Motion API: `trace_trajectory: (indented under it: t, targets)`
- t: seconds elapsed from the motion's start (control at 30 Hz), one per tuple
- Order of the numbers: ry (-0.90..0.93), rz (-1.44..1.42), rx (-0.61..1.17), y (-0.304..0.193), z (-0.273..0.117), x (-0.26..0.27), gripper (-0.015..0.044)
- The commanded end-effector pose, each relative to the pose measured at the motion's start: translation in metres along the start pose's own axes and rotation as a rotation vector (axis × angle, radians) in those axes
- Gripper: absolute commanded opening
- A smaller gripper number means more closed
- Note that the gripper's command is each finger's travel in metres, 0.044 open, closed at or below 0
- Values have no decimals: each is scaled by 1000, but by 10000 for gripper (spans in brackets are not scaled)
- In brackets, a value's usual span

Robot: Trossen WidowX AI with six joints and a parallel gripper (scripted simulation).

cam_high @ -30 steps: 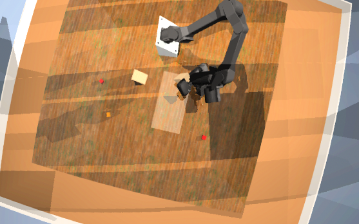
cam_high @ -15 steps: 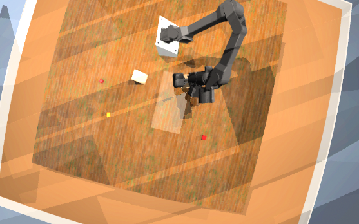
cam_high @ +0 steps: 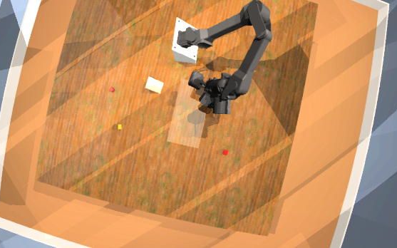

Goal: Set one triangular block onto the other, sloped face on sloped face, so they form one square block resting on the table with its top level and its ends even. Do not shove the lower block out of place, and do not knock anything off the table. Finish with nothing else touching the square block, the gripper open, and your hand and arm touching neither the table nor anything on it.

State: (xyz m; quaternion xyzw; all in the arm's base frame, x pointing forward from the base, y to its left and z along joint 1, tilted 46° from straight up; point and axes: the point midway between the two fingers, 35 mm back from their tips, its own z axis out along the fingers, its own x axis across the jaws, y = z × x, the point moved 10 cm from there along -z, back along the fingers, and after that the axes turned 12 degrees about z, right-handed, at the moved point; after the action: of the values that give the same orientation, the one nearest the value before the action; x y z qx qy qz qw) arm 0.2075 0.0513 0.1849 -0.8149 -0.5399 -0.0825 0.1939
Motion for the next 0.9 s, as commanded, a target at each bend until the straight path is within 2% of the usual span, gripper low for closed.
trace_trajectory:
  t: [0.0, 0.87]
  targets:
    - [31, 144, 20, 2, 0, -4, 0]
    - [183, 1016, 201, 14, -3, -26, 0]
